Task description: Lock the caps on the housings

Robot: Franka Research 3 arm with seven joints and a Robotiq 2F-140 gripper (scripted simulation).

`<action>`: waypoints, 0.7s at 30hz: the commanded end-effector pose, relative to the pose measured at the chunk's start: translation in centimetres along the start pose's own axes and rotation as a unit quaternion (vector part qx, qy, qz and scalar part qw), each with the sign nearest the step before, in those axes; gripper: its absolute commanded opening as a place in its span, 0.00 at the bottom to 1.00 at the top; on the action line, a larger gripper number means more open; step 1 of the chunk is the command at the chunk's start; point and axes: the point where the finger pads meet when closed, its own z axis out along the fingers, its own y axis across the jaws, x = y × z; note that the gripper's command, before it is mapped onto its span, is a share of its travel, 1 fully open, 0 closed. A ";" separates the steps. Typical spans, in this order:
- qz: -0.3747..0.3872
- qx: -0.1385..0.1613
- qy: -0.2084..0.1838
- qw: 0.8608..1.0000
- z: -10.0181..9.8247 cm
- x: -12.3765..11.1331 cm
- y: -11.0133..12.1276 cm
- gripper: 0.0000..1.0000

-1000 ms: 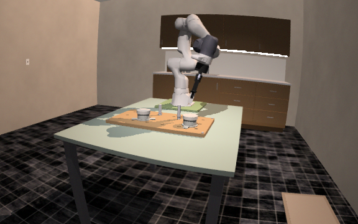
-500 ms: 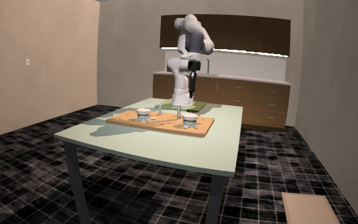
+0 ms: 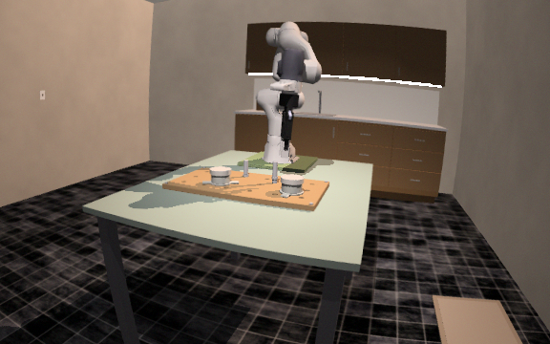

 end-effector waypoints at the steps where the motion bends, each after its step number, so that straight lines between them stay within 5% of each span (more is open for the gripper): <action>1: -0.139 0.006 -0.006 0.990 0.1 2.1 0.3 0.36; 14: -0.266 0.004 0.004 0.964 0.2 3.2 0.5 0.36; 21: -0.372 0.007 0.001 0.928 0.2 3.2 0.5 0.36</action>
